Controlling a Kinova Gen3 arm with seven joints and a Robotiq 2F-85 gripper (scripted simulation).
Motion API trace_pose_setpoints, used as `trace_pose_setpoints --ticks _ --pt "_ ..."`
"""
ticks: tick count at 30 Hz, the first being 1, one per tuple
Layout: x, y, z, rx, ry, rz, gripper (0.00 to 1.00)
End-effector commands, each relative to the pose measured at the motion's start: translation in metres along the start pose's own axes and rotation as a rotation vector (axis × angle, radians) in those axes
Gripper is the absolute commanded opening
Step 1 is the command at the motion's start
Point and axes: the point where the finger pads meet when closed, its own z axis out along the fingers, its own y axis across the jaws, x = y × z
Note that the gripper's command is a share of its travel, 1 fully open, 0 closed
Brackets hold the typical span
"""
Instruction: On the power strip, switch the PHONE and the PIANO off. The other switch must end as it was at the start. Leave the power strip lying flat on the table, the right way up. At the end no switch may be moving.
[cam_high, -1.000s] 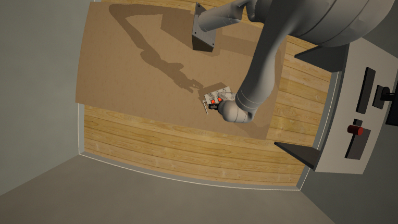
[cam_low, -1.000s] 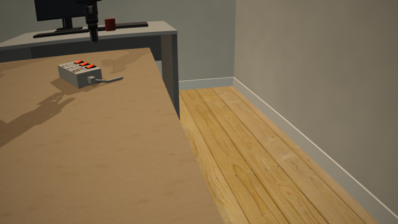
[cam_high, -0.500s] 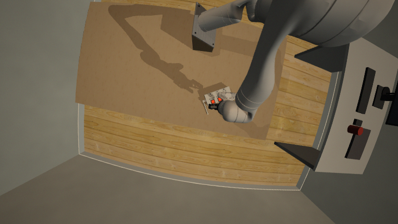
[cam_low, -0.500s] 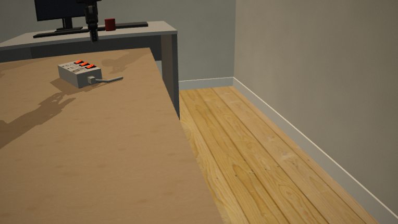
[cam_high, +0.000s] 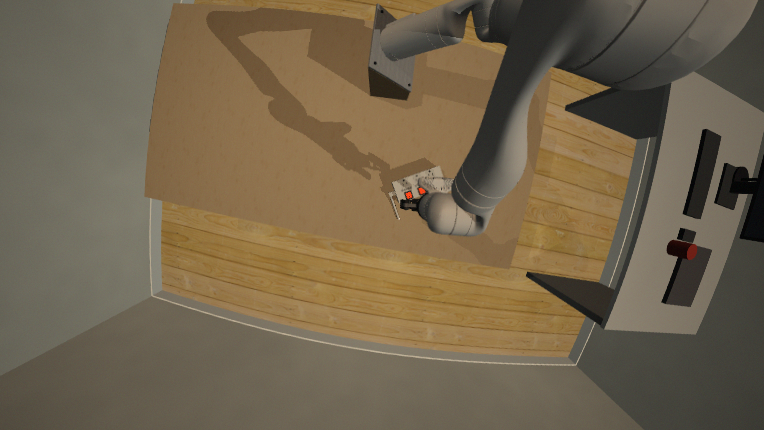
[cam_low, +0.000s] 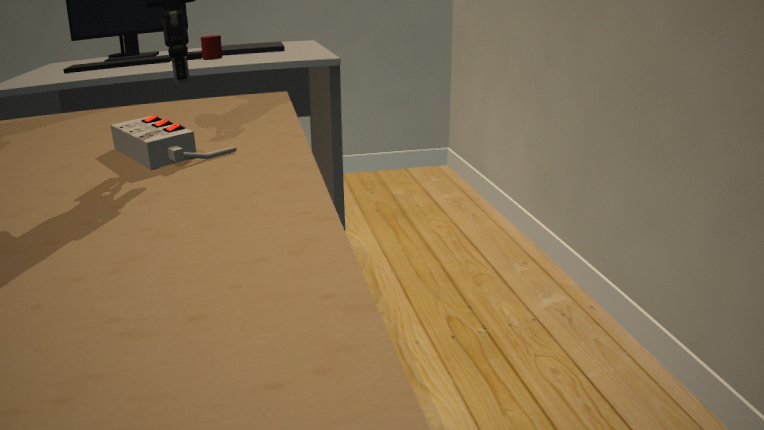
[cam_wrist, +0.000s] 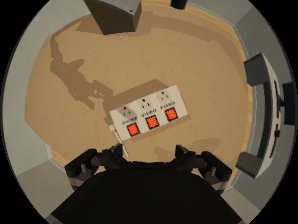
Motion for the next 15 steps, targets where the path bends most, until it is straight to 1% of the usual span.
trace_pose_setpoints --ticks 1,8,10,11,15 --pt "-0.001 0.0 -0.001 0.001 -0.002 0.0 1.0" --pt "-0.001 0.0 -0.001 0.001 -0.002 0.0 1.0" --pt "0.001 0.0 -0.005 0.002 0.001 0.008 1.0" --pt "0.003 -0.001 -0.012 0.003 0.004 0.023 1.0" --pt "0.021 0.0 -0.055 0.013 0.03 0.117 1.0"
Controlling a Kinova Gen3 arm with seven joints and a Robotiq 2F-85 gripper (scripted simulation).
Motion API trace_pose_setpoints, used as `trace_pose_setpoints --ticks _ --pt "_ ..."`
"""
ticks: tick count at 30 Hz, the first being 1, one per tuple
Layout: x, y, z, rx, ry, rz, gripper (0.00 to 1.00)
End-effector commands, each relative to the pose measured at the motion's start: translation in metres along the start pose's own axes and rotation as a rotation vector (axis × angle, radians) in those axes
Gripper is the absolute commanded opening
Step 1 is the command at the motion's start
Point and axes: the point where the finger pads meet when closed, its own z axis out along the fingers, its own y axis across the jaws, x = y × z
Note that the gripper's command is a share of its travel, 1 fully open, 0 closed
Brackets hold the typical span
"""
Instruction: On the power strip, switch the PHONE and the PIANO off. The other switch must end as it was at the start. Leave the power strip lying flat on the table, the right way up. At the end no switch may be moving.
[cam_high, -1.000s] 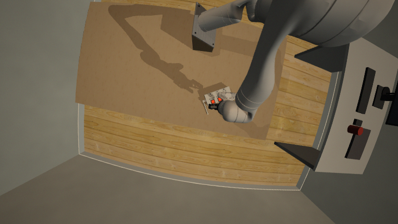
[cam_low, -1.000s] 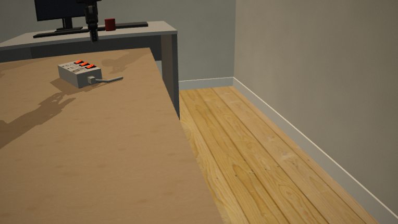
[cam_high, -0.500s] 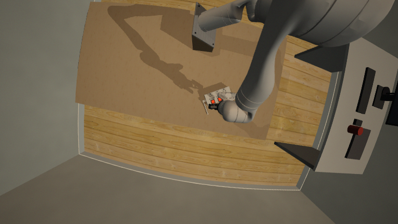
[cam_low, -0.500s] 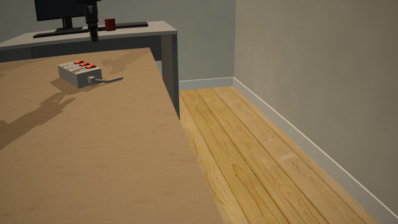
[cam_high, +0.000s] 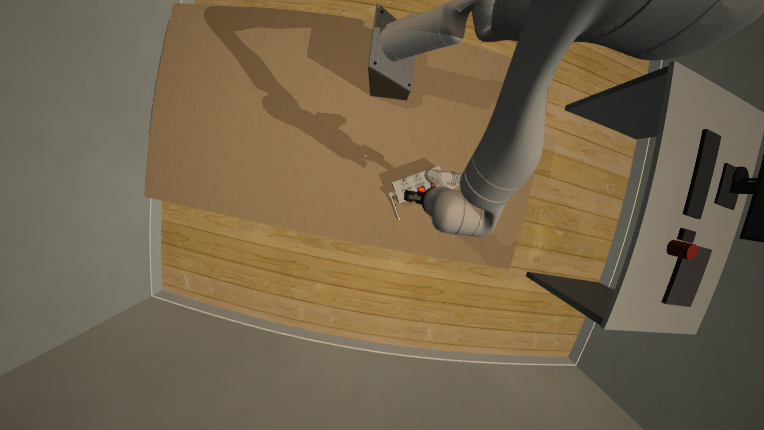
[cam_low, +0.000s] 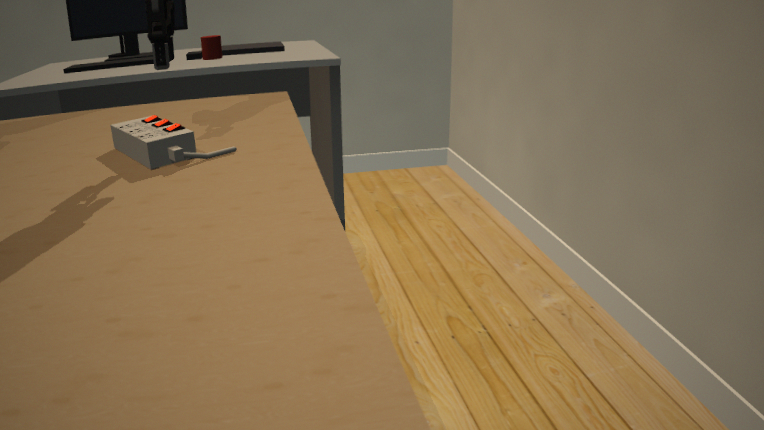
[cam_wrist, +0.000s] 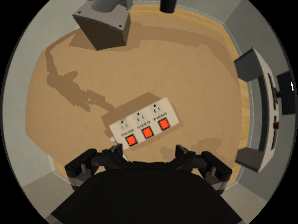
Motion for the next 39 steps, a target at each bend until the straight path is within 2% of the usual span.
trace_pose_setpoints --ticks 1,20,27,32,39 --pt "0.003 -0.007 -0.038 0.024 -0.023 0.046 1.0" --pt "0.005 -0.007 -0.041 0.025 -0.021 0.056 1.0" --pt "0.005 -0.008 -0.037 0.02 -0.019 0.119 1.0" --pt "0.002 -0.011 -0.025 0.01 -0.014 0.301 1.0" --pt "-0.004 -0.022 -0.001 0.003 -0.013 0.681 1.0"
